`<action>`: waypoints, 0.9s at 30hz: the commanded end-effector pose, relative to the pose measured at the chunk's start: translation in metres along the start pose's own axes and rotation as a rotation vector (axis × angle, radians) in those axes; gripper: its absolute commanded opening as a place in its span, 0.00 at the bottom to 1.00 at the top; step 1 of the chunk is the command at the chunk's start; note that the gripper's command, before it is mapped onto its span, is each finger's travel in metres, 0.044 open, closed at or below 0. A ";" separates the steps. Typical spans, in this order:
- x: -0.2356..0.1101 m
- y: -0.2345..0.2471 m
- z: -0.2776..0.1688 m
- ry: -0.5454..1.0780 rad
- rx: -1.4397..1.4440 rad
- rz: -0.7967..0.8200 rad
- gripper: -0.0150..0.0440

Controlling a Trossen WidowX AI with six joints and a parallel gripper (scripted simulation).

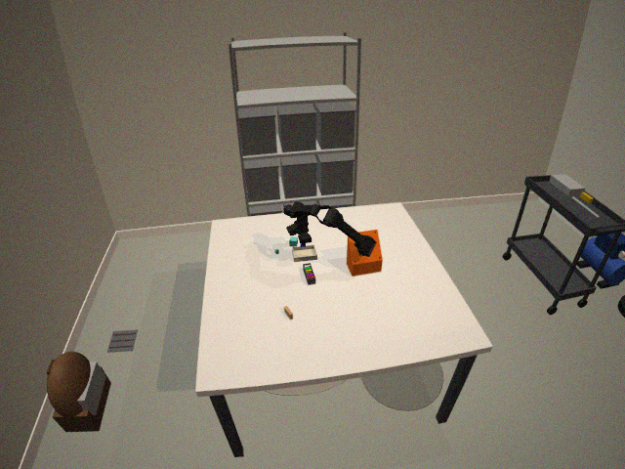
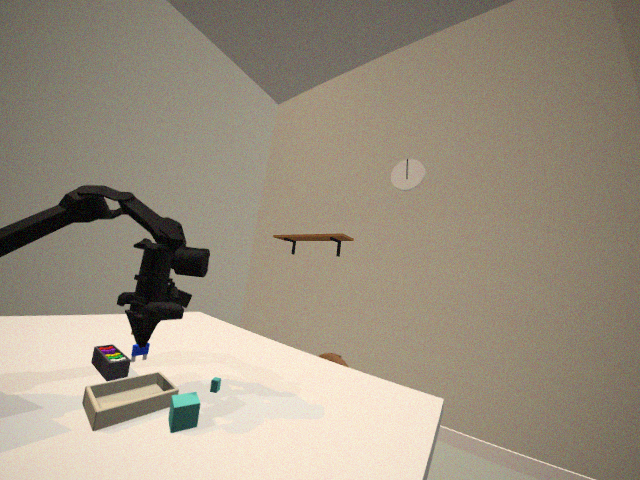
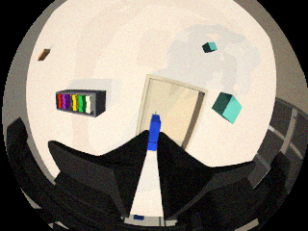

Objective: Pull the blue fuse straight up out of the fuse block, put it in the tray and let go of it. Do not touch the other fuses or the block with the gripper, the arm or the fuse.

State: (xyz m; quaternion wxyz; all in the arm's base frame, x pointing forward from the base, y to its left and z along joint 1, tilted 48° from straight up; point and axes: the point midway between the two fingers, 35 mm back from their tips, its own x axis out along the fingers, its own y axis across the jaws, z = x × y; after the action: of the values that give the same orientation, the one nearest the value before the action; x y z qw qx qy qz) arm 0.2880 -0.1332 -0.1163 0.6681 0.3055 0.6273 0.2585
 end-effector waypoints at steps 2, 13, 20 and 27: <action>0.005 -0.027 -0.011 0.008 -0.006 0.007 0.25; 0.014 -0.028 -0.011 0.008 -0.006 0.007 0.25; 0.025 -0.028 -0.010 0.008 -0.007 0.007 0.25; 0.037 -0.028 -0.011 0.008 -0.007 0.008 0.25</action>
State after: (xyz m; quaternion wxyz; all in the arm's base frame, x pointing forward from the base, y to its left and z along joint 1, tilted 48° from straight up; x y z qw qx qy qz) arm 0.2795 -0.1315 -0.1569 0.6686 0.3002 0.6269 0.2641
